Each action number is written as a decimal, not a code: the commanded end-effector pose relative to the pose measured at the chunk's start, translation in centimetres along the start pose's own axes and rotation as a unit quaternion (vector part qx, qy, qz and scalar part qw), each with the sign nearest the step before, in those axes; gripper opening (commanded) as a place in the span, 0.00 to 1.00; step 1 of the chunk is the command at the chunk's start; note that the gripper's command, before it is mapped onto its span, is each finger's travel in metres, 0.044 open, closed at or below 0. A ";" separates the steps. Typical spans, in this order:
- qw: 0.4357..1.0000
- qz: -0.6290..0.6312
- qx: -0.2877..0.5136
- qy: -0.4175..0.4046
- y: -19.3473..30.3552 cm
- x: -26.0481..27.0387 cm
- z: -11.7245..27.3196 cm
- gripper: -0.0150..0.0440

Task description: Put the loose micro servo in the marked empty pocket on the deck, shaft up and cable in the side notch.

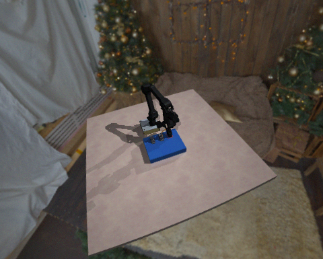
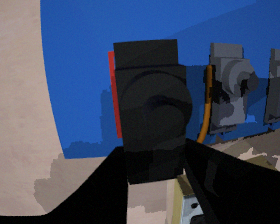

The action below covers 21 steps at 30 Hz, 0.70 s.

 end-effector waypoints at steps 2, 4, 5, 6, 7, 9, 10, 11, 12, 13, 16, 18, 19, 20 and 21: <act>1.000 -0.002 -0.002 0.002 0.0 0.0 -0.1 0.25; 1.000 -0.002 -0.002 0.002 0.0 0.0 -0.2 0.25; 1.000 -0.002 -0.002 0.002 0.0 0.0 -0.3 0.25; 1.000 -0.002 -0.002 0.002 0.0 0.0 -0.4 0.25; 1.000 -0.002 -0.002 0.002 0.0 0.0 -0.5 0.25; 1.000 -0.002 -0.002 0.002 0.0 0.0 -0.7 0.25; 1.000 -0.002 -0.002 0.002 0.0 0.0 -0.8 0.25; 1.000 -0.002 -0.002 0.002 0.0 0.0 -0.9 0.25; 1.000 -0.002 -0.002 0.002 0.0 0.0 -0.9 0.25; 1.000 -0.002 -0.002 0.002 0.0 0.0 -1.0 0.25; 1.000 -0.002 -0.002 0.002 0.0 0.0 -1.3 0.25; 1.000 -0.002 -0.002 0.002 0.0 0.0 -1.4 0.25; 1.000 -0.002 -0.002 0.002 0.0 0.0 -1.5 0.25; 1.000 -0.002 -0.002 0.002 0.0 0.0 -1.5 0.25; 1.000 -0.002 -0.002 0.002 0.0 0.0 -1.6 0.25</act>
Point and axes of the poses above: the point midway between the two fingers, 35 mm back from their tips, its own z axis back along the fingers, its own x axis across the jaws, y = z × x, the point moved 10 cm from there along z, back along the fingers, and after that the axes turned 14 degrees about -z, right-handed, at the moved point
